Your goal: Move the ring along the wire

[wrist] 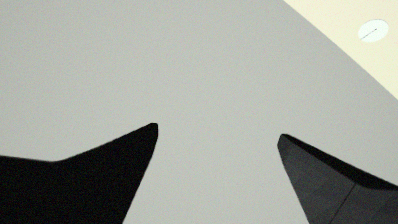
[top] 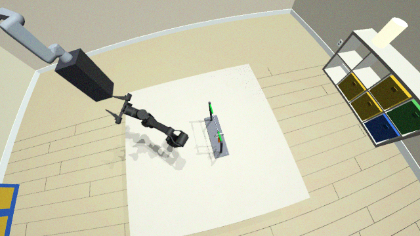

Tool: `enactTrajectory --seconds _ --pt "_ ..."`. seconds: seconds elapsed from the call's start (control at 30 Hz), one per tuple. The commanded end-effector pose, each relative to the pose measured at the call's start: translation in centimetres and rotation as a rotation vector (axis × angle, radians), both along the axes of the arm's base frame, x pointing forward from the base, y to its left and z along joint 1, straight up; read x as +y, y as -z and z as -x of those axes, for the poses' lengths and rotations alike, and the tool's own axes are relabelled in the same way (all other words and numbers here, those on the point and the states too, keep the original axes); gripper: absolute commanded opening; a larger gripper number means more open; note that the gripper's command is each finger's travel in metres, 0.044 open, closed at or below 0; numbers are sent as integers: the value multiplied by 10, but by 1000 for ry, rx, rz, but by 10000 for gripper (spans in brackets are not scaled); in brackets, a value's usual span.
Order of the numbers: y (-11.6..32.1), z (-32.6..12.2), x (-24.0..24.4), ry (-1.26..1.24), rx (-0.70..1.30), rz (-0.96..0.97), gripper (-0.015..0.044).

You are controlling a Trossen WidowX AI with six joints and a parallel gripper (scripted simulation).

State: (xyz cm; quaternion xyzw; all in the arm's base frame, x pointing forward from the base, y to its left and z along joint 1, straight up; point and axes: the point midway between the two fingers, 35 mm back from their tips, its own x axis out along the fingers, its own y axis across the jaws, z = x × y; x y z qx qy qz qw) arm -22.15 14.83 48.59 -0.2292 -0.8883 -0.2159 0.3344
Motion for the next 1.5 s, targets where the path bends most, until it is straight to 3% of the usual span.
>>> enactTrajectory --seconds 0.0,0.27,0.9,1.47 --pt "0 0 0 3 -2 -2 374" --pt "14 -16 22 204 -122 -133 164" --pt "81 -117 126 947 -578 -345 160" --pt "144 -252 156 1462 -1104 -416 160"
